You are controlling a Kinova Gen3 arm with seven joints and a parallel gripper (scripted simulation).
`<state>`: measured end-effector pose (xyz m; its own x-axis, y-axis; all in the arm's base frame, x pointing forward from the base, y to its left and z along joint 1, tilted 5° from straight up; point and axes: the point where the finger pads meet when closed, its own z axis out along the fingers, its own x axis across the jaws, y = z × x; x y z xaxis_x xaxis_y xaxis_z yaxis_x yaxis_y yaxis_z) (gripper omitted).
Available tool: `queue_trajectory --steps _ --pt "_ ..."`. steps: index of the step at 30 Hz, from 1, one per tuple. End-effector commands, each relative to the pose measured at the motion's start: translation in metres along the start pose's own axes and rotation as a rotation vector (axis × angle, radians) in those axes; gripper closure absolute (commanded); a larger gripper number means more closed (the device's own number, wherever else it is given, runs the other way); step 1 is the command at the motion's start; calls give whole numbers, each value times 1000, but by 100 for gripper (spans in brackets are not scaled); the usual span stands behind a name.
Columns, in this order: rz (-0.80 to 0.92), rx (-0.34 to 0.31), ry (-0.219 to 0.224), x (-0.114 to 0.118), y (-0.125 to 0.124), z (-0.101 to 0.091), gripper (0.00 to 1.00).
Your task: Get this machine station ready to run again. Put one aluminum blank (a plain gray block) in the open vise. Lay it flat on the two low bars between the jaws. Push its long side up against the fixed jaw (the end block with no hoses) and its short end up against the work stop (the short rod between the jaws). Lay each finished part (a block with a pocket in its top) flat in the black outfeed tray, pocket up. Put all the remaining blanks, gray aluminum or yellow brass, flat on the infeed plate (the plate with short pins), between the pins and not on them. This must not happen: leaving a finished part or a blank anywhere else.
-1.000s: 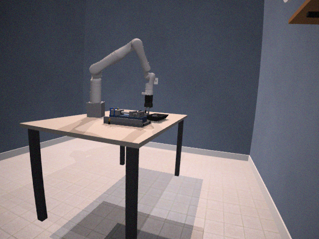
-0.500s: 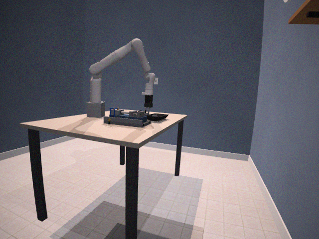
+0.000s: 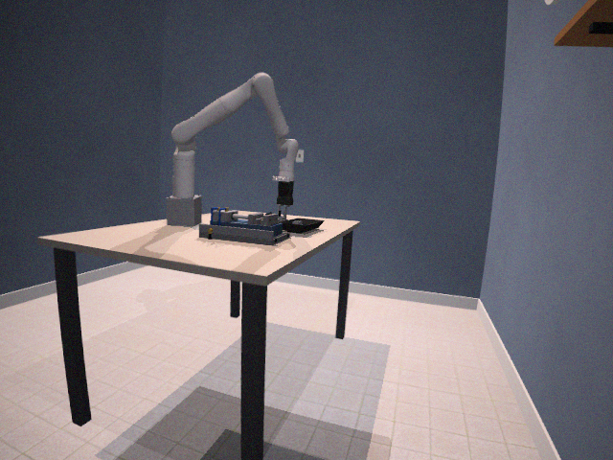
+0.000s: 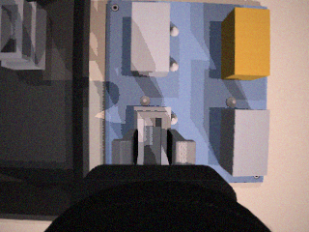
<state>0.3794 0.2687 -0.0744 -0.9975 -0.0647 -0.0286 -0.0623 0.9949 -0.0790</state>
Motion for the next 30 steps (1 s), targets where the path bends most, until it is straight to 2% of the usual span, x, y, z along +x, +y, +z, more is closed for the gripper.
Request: queue_trajectory --steps 1,13,15,23,30 --pt "1 -4 -6 -2 1 -9 100" --pt "1 -4 -6 -2 1 -62 100" --pt "1 -4 -6 -2 1 -62 100" --pt "1 -4 -6 -2 1 -95 100" --pt "1 -4 -6 -2 0 -109 100"
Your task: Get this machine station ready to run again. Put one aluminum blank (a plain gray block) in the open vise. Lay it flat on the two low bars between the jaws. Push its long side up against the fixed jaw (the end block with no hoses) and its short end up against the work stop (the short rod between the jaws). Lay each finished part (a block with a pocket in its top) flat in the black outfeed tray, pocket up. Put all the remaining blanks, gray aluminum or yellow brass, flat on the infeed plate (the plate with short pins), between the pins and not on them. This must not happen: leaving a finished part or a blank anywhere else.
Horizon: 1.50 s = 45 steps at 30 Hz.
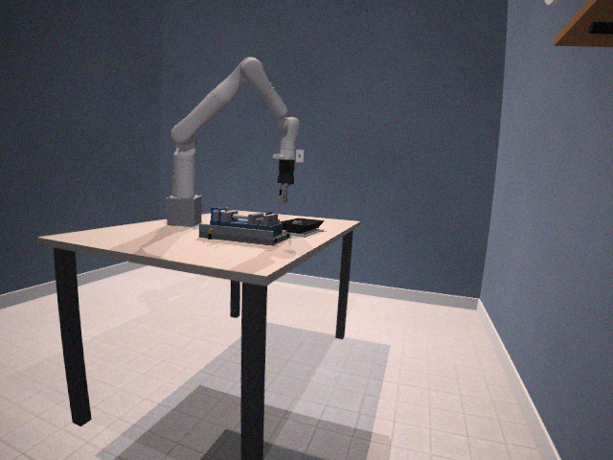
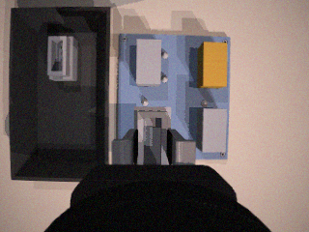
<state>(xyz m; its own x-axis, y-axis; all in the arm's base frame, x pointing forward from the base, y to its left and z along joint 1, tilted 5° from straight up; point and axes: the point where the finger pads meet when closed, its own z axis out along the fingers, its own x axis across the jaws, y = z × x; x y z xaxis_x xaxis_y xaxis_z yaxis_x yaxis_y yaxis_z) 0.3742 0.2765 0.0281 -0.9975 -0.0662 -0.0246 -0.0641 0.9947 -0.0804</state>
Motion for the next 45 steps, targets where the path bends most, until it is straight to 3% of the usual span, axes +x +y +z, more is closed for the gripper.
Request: queue_trajectory --steps 1,19,34,45 --pt "3 -5 -10 -4 0 -7 100" --pt "2 -5 -11 -14 3 -9 100" --pt "1 -5 -13 -89 10 -10 100" --pt "3 -5 -11 -122 7 -10 100"
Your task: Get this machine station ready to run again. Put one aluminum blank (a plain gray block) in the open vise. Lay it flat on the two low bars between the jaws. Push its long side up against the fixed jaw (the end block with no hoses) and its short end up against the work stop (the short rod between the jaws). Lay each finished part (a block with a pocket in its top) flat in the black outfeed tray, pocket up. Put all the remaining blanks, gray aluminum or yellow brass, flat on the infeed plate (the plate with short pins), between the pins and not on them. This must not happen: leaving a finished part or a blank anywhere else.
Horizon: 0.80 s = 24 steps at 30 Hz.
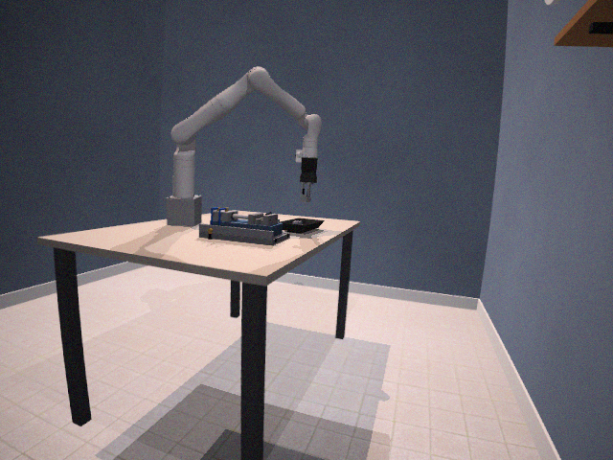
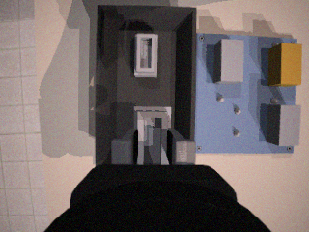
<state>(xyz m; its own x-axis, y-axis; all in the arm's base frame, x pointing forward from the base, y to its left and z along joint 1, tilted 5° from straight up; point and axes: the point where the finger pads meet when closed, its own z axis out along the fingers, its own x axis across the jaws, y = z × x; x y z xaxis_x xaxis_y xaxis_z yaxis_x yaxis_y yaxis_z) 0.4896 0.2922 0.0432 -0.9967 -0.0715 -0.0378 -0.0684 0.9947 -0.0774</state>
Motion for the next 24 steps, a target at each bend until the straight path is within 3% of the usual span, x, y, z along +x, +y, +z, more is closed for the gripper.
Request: queue_trajectory --steps 1,24 --pt "7 -2 3 -7 0 3 100" --pt "7 -2 3 -10 0 3 100"
